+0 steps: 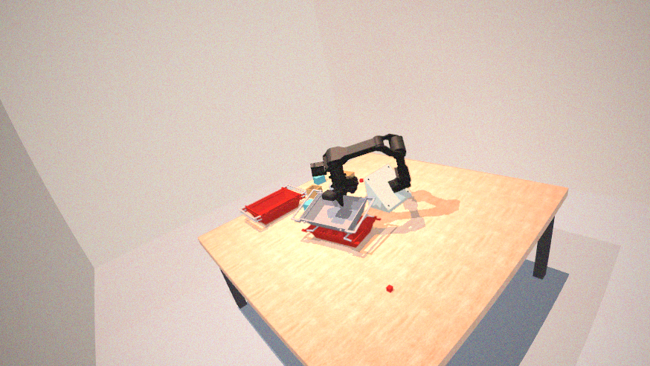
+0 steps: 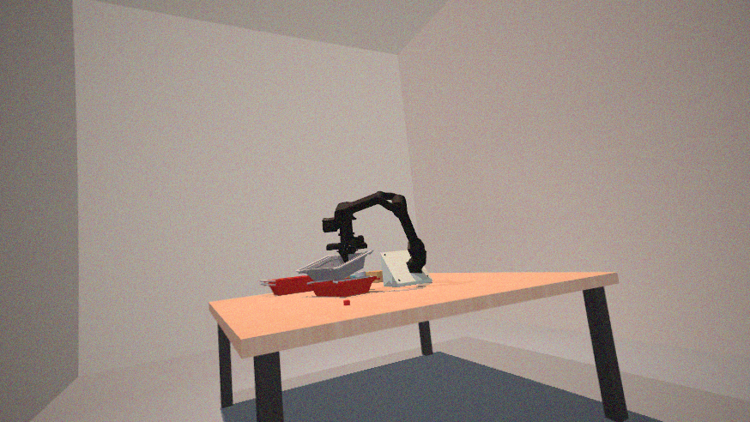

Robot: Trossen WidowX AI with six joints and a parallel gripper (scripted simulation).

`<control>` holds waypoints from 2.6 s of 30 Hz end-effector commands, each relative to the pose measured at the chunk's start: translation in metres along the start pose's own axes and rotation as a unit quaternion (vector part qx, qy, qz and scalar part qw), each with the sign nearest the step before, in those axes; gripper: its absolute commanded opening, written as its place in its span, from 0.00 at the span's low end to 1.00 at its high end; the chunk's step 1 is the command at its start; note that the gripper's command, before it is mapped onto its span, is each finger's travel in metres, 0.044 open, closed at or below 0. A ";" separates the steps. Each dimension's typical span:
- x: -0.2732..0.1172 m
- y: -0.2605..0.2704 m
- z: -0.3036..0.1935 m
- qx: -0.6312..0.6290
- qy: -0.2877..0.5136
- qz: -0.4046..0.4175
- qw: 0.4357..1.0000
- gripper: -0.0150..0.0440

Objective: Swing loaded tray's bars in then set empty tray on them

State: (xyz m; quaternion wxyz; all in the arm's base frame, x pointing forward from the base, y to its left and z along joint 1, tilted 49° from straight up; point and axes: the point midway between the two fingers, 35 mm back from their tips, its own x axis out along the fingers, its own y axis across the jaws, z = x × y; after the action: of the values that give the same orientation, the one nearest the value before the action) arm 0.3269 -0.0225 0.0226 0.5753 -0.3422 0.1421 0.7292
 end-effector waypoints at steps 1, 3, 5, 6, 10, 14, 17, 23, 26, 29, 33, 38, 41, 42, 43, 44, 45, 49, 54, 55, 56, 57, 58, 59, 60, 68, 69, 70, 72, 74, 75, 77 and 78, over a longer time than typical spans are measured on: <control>0.005 0.004 0.003 -0.001 -0.002 0.015 1.000 0.25; 0.005 0.004 0.003 -0.001 -0.002 0.015 1.000 0.25; 0.005 0.004 0.003 -0.001 -0.002 0.015 1.000 0.25; 0.005 0.004 0.003 -0.001 -0.002 0.015 1.000 0.25; 0.005 0.004 0.003 -0.001 -0.002 0.015 1.000 0.25; 0.005 0.004 0.003 -0.001 -0.002 0.015 1.000 0.25; 0.005 0.004 0.003 -0.001 -0.002 0.015 1.000 0.25; 0.005 0.004 0.003 -0.001 -0.002 0.015 1.000 0.25; 0.005 0.004 0.003 -0.001 -0.002 0.015 1.000 0.25; 0.001 0.001 0.000 0.000 0.000 0.001 1.000 0.25; 0.005 0.003 0.002 0.000 -0.001 0.006 1.000 0.25; 0.012 0.007 0.005 -0.001 -0.002 0.014 1.000 0.25; 0.012 0.008 0.005 -0.001 -0.002 0.015 1.000 0.25; 0.012 0.008 0.005 -0.001 -0.002 0.015 1.000 0.25; 0.012 0.008 0.005 -0.001 -0.002 0.015 1.000 0.25; 0.012 0.008 0.005 -0.001 -0.002 0.015 1.000 0.25; 0.012 0.008 0.005 -0.001 -0.002 0.015 1.000 0.25; 0.012 0.008 0.005 -0.001 -0.002 0.015 1.000 0.25; 0.012 0.008 0.005 -0.001 -0.002 0.015 1.000 0.25; 0.012 0.008 0.005 -0.001 -0.002 0.015 1.000 0.25; 0.012 0.008 0.005 -0.001 -0.002 0.015 1.000 0.25; 0.012 0.008 0.005 -0.001 -0.002 0.015 1.000 0.25; 0.012 0.008 0.005 -0.001 -0.002 0.015 1.000 0.25; 0.012 0.008 0.005 -0.001 -0.002 0.015 1.000 0.25; 0.012 0.008 0.005 -0.001 -0.002 0.015 1.000 0.25; 0.012 0.008 0.005 -0.001 -0.002 0.015 1.000 0.25; 0.012 0.008 0.005 -0.001 -0.002 0.015 1.000 0.25; 0.012 0.008 0.005 -0.001 -0.002 0.015 1.000 0.25; 0.012 0.008 0.005 -0.001 -0.002 0.015 1.000 0.25; 0.012 0.008 0.005 -0.001 -0.002 0.015 1.000 0.25; 0.012 0.008 0.005 -0.001 -0.002 0.015 1.000 0.25; 0.012 0.008 0.005 -0.001 -0.002 0.015 1.000 0.25; 0.012 0.008 0.005 -0.001 -0.002 0.015 1.000 0.25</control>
State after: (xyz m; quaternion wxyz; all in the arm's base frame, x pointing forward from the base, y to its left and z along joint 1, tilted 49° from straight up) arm 0.3217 -0.0178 0.0189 0.5763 -0.3414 0.1427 0.7286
